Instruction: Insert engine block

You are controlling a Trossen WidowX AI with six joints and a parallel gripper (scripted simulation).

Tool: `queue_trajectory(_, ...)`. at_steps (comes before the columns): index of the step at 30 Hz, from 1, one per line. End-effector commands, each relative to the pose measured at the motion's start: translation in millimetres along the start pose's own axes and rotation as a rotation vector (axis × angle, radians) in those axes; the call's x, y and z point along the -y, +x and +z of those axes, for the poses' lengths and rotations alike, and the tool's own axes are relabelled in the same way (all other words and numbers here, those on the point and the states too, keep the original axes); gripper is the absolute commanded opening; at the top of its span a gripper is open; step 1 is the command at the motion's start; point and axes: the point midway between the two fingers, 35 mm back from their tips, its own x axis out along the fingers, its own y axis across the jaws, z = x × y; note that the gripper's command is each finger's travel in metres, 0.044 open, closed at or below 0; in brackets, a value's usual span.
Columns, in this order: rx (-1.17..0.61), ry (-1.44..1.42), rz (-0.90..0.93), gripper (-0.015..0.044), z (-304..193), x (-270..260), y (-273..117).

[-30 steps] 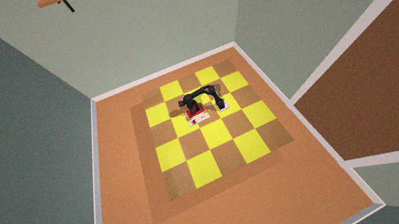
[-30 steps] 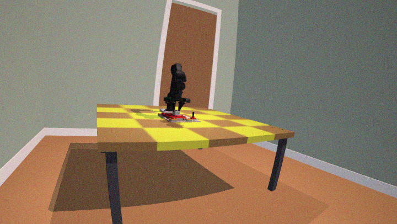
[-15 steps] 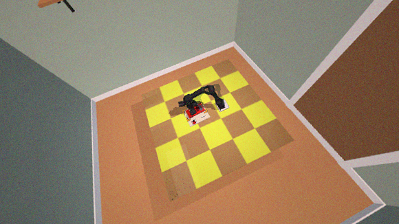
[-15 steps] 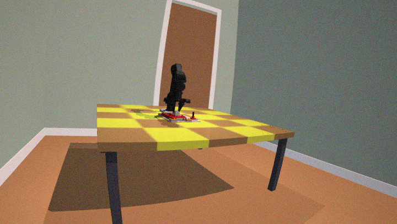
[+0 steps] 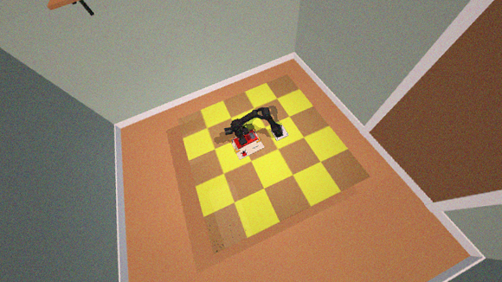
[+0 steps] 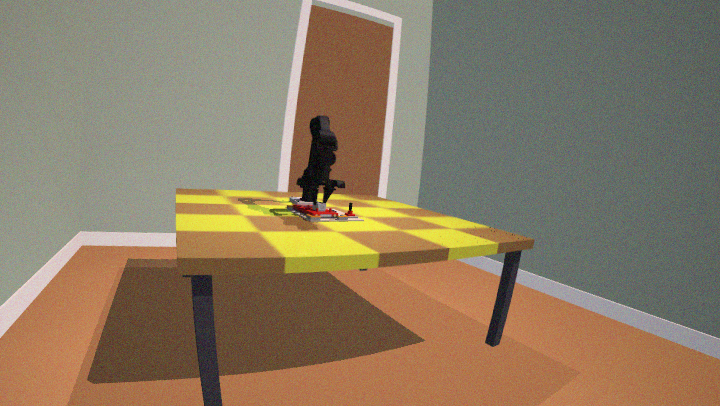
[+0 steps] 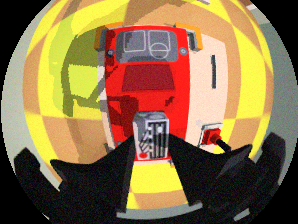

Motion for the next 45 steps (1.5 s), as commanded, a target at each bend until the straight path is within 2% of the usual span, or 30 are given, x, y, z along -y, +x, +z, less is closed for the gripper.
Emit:
queue_trajectory(1, 0.000, 0.007, -0.005, 0.0159, 0.2, 0.8, 1.6)
queue_trajectory(14, 0.000, 0.007, -0.005, 0.0159, 0.2, 0.8, 5.2)
queue_trajectory(25, 0.000, 0.002, 0.000, 0.0440, -0.1, 0.0, 3.9)
queue_trajectory(43, 0.000, 0.007, -0.005, 0.0440, 0.1, -0.3, -9.9)
queue_trajectory(45, 0.000, 0.007, -0.005, 0.0387, 0.1, -0.3, -9.9)
